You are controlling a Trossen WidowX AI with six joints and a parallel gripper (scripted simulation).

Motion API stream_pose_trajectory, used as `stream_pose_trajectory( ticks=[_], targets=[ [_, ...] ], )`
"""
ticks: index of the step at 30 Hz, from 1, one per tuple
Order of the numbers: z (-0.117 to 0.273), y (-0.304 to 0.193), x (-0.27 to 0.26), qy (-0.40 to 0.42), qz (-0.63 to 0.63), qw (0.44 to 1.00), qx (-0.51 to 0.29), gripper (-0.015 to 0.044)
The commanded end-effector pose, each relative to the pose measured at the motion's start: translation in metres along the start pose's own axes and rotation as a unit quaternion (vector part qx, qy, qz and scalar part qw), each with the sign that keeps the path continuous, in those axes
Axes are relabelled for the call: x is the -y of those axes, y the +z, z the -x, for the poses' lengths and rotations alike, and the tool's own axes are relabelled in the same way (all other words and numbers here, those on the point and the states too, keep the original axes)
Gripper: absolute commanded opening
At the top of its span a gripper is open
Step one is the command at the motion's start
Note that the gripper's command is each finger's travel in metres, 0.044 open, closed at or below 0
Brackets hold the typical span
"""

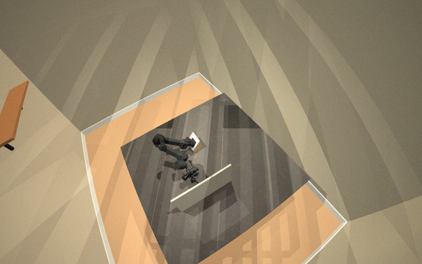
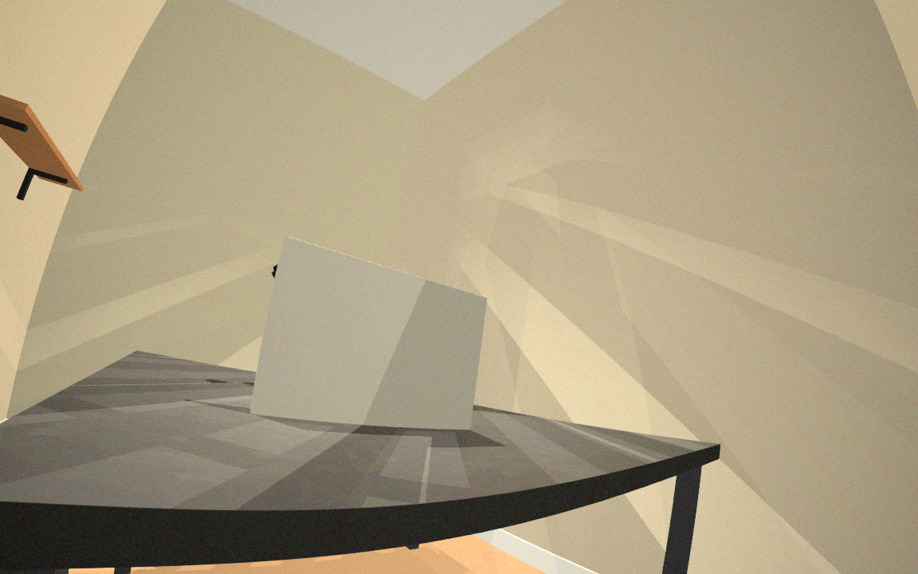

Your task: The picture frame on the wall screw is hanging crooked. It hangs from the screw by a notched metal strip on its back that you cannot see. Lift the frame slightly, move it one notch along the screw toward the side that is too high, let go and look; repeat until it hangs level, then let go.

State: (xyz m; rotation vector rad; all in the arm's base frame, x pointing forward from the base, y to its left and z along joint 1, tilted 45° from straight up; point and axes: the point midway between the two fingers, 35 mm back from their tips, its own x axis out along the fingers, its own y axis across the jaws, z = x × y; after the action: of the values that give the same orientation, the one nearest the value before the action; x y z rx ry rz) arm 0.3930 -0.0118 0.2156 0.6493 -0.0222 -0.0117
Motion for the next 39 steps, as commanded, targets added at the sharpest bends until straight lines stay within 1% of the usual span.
stream_pose_trajectory(
  ticks=[1,39],
  targets=[
    [-0.0002,0.0004,-0.0018,0.006,-0.002,1.000,0.000,0.0000],
    [-0.0002,0.0072,-0.0050,0.006,-0.002,1.000,0.000,0.0000]
  ],
)
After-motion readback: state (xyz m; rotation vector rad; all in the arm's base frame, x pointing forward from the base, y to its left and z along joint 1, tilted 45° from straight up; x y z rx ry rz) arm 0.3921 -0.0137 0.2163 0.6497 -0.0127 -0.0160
